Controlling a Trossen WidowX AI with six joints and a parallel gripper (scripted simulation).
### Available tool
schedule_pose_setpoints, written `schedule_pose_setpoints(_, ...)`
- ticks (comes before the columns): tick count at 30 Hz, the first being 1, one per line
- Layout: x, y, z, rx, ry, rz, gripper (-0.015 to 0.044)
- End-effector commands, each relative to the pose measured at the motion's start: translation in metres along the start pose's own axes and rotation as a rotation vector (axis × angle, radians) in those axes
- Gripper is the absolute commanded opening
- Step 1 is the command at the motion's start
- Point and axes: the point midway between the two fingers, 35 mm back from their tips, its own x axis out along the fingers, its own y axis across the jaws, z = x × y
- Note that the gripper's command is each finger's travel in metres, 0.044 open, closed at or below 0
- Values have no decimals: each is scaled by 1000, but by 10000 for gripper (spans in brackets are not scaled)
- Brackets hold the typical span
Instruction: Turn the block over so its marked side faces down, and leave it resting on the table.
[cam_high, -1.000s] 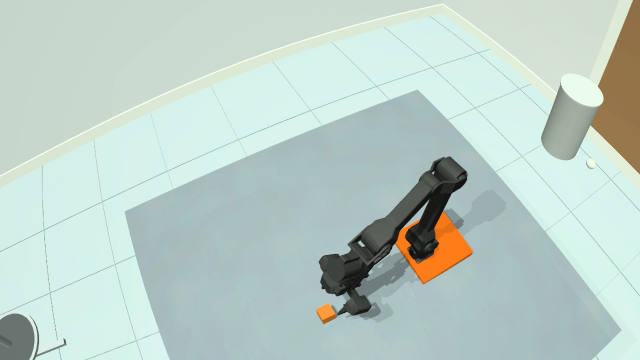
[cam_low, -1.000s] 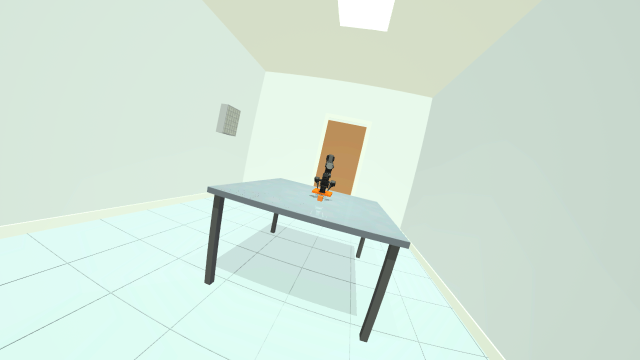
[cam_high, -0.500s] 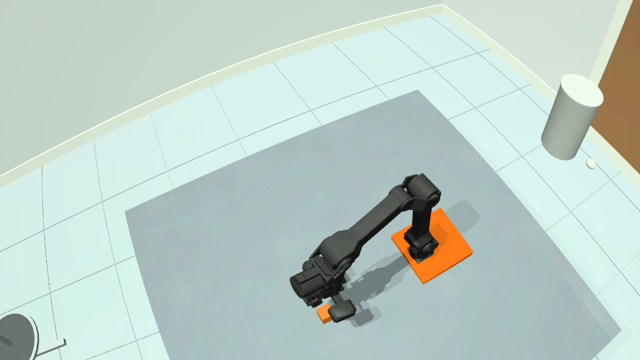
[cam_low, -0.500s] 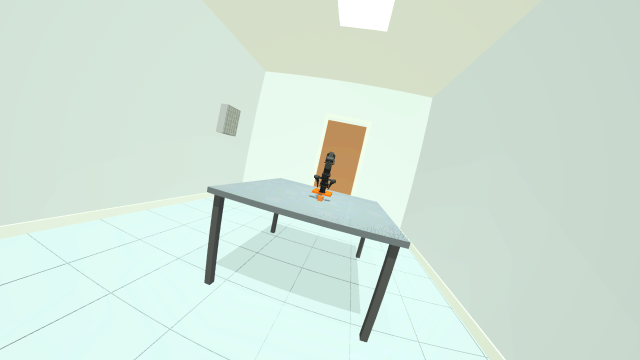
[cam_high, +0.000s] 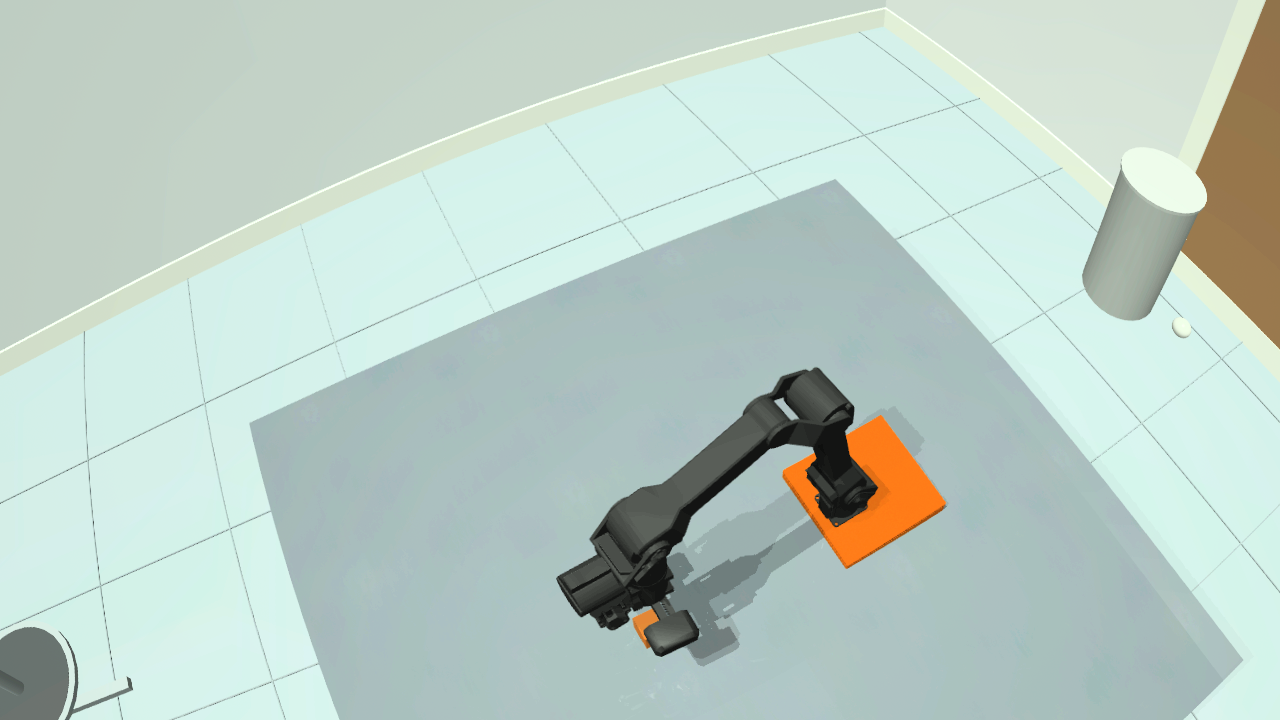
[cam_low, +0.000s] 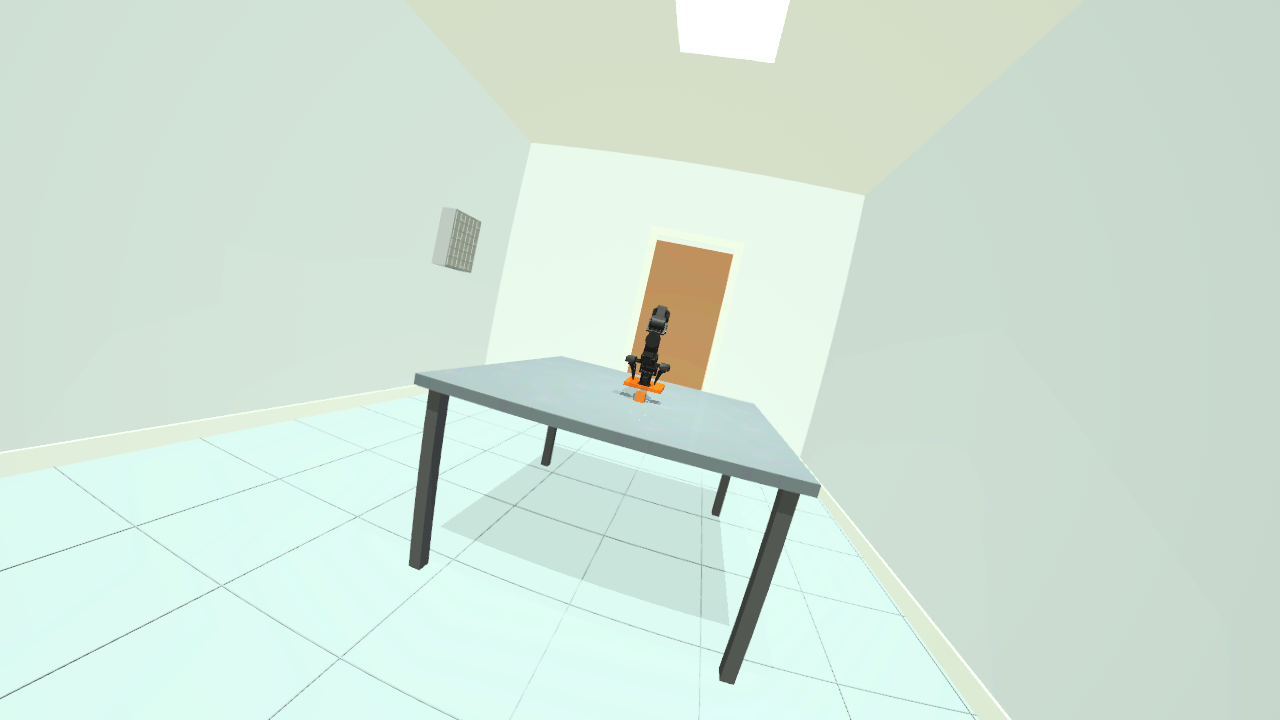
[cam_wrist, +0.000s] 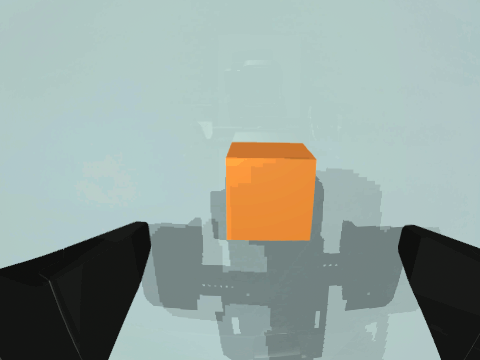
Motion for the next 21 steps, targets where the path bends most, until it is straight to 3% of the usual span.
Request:
schedule_pose_setpoints(1, 11, 1, -2, -4, 13, 4, 440)
schedule_pose_setpoints(21, 45, 0, -3, -4, 13, 4, 440)
